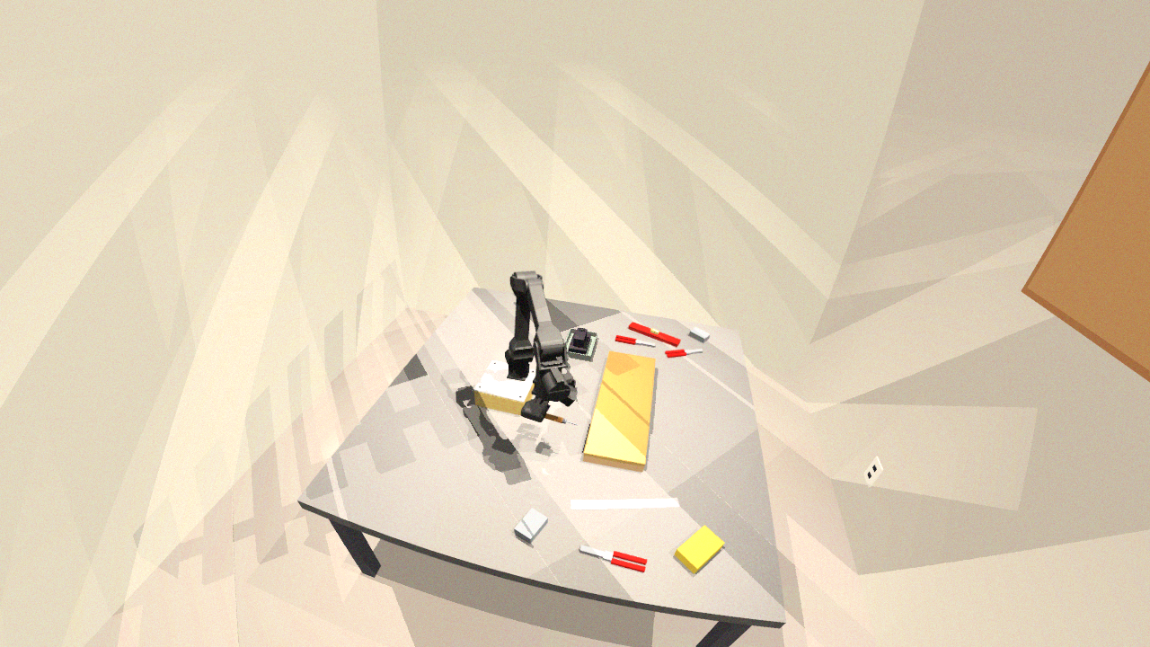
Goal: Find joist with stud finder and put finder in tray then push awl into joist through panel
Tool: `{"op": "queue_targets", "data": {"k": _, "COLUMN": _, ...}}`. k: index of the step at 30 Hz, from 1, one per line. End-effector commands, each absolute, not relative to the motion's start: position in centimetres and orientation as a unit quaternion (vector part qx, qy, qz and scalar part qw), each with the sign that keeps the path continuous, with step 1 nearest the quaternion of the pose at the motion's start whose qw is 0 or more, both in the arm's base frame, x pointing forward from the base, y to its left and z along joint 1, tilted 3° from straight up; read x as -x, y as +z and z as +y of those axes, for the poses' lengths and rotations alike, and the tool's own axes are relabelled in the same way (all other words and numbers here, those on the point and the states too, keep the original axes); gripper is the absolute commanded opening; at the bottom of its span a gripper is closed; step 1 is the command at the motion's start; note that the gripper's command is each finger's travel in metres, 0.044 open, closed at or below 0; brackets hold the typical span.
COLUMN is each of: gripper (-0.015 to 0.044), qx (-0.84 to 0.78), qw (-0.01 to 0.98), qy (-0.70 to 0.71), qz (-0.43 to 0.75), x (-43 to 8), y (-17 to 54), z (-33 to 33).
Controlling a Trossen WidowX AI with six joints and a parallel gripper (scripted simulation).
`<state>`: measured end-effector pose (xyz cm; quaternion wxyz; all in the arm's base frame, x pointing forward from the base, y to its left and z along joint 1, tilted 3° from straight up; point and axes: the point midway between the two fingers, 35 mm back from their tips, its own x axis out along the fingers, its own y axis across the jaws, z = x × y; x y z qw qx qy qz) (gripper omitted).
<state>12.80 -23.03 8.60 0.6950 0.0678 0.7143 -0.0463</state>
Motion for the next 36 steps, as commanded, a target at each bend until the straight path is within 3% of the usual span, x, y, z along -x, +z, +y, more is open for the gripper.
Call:
{"op": "queue_targets", "data": {"k": 1, "gripper": 0.0, "qx": -0.065, "qw": 0.695, "qy": -0.046, "qz": 0.714, "x": -12.6, "y": 9.8, "z": -22.9}}
{"op": "queue_targets", "data": {"k": 20, "gripper": 0.0, "qx": -0.267, "qw": 0.735, "qy": -0.245, "qz": 0.573, "x": -15.7, "y": 9.5, "z": -24.6}}
{"op": "queue_targets", "data": {"k": 36, "gripper": 0.0, "qx": -0.471, "qw": 0.707, "qy": -0.353, "qz": 0.391, "x": -18.4, "y": 10.4, "z": -26.2}}
